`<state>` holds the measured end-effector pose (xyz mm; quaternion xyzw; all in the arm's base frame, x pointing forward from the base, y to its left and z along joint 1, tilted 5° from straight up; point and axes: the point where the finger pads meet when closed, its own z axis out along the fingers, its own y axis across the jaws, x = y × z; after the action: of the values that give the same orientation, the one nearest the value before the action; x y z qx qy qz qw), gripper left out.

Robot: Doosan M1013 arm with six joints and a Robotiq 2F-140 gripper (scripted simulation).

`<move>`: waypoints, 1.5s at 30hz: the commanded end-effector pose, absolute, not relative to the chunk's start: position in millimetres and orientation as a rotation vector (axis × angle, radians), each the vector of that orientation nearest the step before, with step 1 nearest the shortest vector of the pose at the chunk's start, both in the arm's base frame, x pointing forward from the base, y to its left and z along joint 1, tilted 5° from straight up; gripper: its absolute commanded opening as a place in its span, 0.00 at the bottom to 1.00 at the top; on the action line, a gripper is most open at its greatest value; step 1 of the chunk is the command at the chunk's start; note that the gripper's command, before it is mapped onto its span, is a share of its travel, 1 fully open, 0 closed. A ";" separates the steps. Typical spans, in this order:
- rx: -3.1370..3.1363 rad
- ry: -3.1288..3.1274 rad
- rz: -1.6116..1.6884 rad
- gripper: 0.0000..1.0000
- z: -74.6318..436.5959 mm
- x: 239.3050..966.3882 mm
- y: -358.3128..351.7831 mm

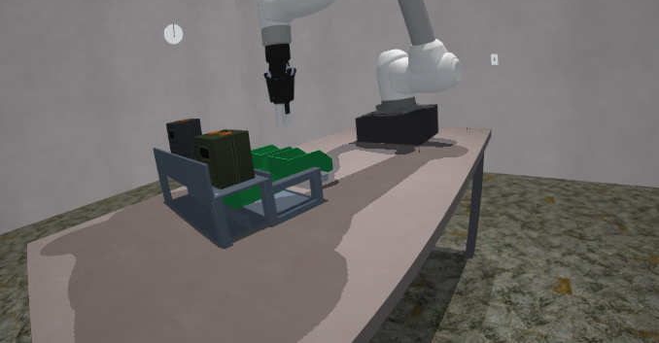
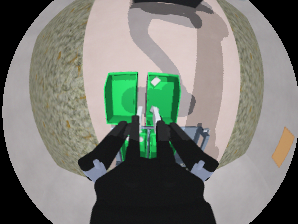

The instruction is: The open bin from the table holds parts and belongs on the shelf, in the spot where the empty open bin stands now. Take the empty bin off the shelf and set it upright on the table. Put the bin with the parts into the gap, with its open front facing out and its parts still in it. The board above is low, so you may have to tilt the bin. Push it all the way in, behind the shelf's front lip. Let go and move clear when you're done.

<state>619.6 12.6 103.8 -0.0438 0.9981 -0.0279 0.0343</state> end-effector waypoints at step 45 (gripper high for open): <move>-0.135 3.076 -0.091 0.24 78.9 617.8 11.7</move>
<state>617.3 12.6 86.9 -0.0444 0.9982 -0.0279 0.0299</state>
